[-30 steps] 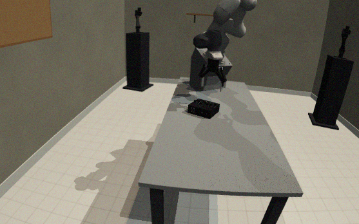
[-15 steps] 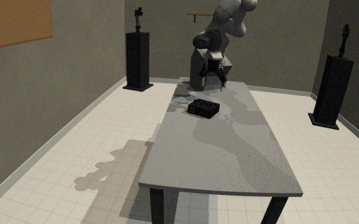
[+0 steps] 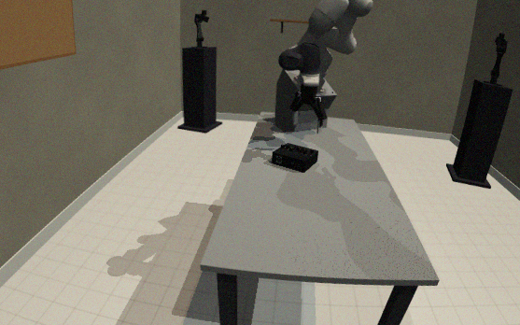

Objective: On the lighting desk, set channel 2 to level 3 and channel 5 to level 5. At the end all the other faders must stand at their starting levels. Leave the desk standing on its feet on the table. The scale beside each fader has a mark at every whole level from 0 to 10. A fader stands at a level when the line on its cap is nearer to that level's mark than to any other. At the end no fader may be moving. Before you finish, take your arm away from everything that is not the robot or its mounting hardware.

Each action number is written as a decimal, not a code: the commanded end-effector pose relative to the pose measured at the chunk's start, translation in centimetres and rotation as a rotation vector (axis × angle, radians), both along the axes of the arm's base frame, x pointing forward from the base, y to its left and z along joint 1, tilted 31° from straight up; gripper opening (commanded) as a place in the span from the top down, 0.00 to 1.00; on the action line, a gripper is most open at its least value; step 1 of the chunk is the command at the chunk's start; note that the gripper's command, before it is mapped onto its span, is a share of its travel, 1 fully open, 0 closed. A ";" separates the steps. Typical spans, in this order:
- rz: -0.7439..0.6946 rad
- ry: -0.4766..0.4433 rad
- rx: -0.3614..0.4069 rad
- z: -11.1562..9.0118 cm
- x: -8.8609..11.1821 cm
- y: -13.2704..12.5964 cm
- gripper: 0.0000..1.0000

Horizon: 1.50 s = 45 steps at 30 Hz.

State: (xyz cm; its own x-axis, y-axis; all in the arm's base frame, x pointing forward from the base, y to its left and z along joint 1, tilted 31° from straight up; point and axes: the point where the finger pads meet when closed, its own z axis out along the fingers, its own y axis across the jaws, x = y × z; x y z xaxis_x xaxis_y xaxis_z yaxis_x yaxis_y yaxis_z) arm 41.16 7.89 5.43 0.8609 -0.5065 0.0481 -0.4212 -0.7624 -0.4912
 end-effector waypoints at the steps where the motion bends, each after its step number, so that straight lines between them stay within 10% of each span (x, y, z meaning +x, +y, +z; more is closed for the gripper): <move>1: -0.215 0.117 0.066 0.5 0.6 0.0 0.00; 45: -1.529 0.358 0.709 7.9 8.7 -5.0 0.00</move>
